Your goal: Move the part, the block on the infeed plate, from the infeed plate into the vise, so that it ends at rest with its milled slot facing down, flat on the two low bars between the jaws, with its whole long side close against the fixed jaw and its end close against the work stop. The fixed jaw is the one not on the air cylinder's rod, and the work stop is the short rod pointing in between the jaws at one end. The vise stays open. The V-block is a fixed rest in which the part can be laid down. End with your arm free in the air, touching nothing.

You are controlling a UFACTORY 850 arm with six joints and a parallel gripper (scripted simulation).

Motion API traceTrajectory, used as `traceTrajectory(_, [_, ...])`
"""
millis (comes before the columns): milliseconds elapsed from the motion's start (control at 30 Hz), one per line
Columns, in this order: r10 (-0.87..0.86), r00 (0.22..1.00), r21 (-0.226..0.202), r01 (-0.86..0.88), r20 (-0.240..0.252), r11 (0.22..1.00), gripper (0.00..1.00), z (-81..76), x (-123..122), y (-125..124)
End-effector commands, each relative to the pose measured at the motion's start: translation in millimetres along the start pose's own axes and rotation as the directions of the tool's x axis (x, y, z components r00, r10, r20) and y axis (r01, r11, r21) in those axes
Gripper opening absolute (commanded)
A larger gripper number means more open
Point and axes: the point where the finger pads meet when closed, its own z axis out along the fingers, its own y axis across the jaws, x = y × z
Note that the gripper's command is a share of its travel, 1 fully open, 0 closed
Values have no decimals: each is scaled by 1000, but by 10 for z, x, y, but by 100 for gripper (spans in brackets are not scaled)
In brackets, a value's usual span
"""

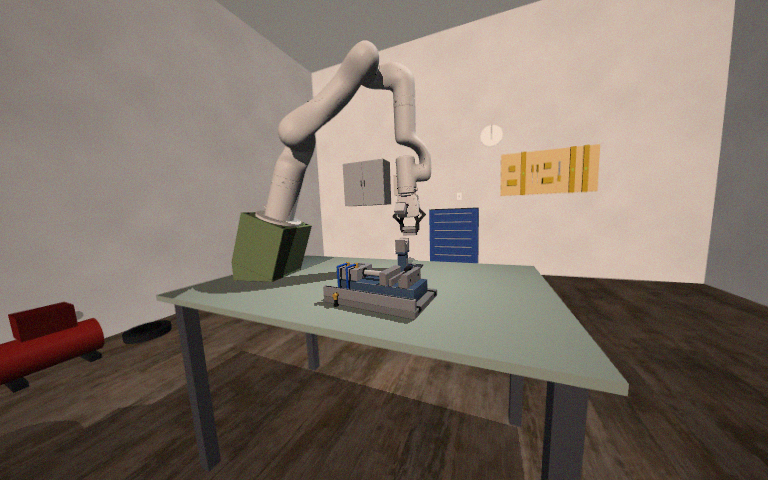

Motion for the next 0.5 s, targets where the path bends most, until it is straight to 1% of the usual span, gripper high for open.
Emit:
traceTrajectory(0, [-2, 1000, -33, 1, -26, 999, 0, -160, -8, -15])
traceTrajectory(100, [-2, 1000, -33, 1, -26, 999, 0, -244, -10, -17])
traceTrajectory(167, [-2, 1000, -33, 1, -26, 999, 0, -244, -10, -17])
traceTrajectory(467, [-2, 1000, -33, 1, -26, 999, 0, -465, -16, -24])
